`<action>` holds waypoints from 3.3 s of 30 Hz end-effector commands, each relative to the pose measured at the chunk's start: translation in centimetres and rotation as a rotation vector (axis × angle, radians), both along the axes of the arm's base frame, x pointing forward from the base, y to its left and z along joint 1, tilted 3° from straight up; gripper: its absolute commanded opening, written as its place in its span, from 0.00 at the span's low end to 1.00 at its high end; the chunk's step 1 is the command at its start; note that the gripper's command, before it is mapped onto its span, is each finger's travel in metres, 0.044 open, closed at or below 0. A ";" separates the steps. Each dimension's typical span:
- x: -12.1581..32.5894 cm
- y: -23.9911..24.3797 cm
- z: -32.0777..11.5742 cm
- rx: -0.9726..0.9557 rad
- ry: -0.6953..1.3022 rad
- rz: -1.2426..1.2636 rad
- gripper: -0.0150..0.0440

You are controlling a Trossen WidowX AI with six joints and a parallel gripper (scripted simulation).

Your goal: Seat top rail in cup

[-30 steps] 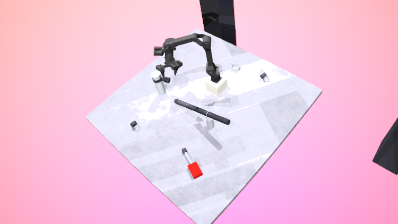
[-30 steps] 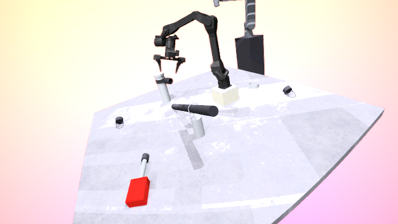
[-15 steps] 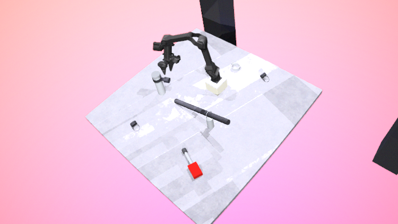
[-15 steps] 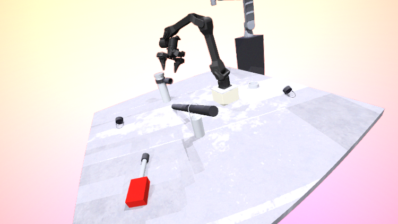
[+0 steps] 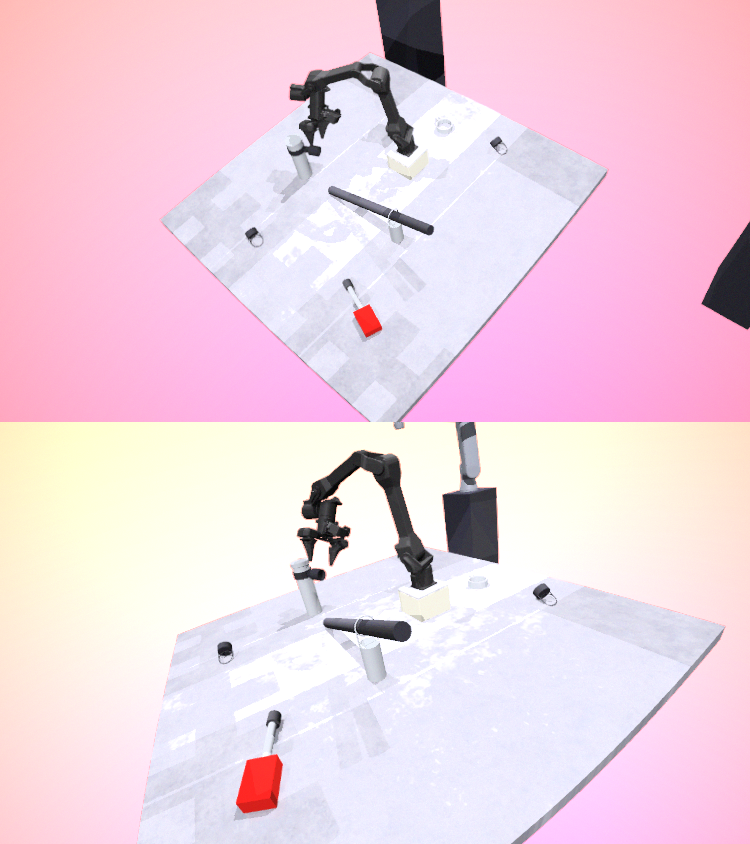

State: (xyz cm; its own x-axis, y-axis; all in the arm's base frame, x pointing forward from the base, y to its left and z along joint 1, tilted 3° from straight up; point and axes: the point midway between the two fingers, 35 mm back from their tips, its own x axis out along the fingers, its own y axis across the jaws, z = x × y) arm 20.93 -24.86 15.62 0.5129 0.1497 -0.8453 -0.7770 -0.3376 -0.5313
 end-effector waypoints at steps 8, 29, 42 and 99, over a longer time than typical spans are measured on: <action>0.9 0.1 -1.4 0.003 -0.004 0.003 1.00; 2.7 0.7 -4.3 0.003 -0.006 0.003 1.00; 3.6 1.1 -5.9 0.004 -0.007 0.002 1.00; 6.6 1.8 -5.7 0.026 -0.021 -0.328 0.25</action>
